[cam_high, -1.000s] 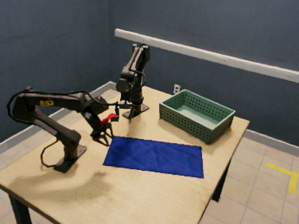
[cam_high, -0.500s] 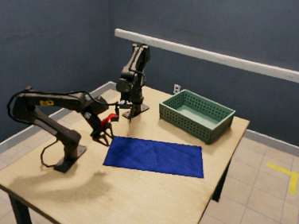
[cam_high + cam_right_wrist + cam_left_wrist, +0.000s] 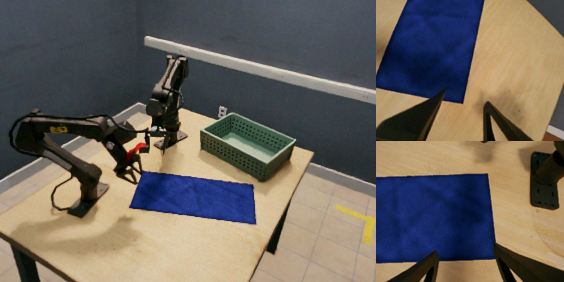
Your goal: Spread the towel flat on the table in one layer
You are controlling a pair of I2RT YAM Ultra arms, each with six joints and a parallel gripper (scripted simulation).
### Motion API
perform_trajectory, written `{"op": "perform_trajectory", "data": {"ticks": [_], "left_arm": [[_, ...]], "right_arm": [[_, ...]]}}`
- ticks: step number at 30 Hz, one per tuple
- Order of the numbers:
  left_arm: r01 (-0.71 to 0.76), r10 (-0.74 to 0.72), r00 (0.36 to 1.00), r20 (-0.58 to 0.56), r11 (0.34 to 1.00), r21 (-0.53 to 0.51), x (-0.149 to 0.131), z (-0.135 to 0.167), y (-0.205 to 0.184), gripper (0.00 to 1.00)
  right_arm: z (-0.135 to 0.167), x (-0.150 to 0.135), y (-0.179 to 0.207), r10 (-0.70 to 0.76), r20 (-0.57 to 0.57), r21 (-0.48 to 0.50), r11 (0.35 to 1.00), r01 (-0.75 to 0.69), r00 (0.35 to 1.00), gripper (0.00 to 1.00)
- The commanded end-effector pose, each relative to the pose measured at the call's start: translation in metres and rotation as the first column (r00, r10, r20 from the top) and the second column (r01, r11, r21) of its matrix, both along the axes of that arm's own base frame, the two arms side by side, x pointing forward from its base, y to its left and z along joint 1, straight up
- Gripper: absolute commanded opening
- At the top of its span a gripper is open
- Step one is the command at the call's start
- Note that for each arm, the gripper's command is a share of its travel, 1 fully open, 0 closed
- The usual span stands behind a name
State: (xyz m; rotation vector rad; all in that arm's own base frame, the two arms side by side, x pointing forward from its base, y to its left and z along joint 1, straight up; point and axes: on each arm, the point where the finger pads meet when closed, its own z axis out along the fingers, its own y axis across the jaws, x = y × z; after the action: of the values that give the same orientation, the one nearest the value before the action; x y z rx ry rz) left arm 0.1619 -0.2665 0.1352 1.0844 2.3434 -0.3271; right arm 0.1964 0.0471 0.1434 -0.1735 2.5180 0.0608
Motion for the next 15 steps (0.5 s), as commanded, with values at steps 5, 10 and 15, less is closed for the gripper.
{"op": "perform_trajectory", "data": {"ticks": [5,10,15], "left_arm": [[0.0,0.0,1.0,0.006,1.0,-0.011,0.003,0.031,-0.005,0.64],[-0.054,0.055,0.998,0.02,0.998,-0.034,0.007,0.055,0.009,0.64],[-0.219,0.219,0.976,0.005,0.976,0.003,0.012,0.039,0.056,0.64]], "right_arm": [[0.002,0.001,0.0,0.0,0.008,0.003,1.0,0.0,1.0,0.64],[0.013,0.001,-0.008,-0.033,0.031,0.013,0.999,0.032,0.999,0.64],[0.02,0.0,-0.05,-0.198,0.031,0.01,0.98,0.198,0.98,0.64]]}}
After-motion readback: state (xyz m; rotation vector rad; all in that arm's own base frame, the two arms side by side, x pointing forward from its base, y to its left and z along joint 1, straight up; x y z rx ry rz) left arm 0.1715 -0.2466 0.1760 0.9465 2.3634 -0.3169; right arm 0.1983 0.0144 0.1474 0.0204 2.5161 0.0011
